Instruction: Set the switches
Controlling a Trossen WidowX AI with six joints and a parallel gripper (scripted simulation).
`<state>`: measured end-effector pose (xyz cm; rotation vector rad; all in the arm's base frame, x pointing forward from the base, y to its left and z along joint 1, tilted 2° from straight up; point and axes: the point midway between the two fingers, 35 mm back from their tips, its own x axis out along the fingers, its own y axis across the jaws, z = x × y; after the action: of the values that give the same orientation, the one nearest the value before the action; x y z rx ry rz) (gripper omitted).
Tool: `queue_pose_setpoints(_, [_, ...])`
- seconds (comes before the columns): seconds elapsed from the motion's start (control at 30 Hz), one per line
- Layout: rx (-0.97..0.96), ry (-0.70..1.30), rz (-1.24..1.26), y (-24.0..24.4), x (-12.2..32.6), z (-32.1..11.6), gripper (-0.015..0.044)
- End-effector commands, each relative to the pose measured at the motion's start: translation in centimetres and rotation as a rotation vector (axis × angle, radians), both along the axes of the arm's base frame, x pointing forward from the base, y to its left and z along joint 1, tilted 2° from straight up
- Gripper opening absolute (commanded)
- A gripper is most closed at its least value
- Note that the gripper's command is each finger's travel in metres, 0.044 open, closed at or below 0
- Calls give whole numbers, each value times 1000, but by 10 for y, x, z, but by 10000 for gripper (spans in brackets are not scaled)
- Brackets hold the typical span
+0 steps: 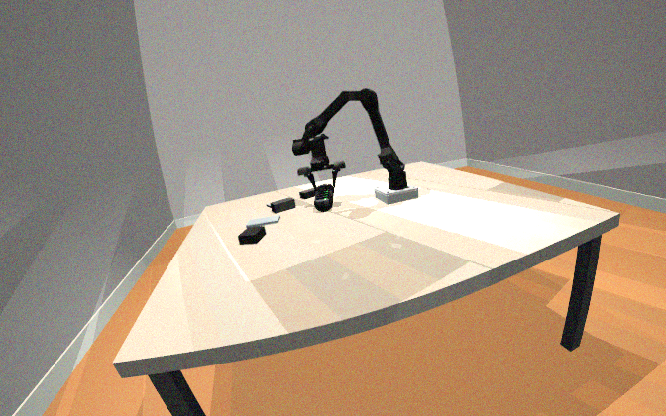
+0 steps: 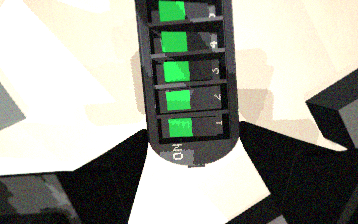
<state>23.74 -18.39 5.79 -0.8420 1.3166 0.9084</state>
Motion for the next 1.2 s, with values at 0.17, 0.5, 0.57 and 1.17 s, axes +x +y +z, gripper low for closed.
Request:
queue_pose_setpoints(0.17, [-19, -2, 0, 5, 4, 10, 336])
queue_pose_setpoints(0.5, [-37, 6, 0, 11, 6, 16, 336])
queue_pose_setpoints(0.57, [-41, 8, 0, 12, 7, 17, 336])
queue_pose_setpoints(1.17, [-74, 23, 0, 22, 11, 27, 336])
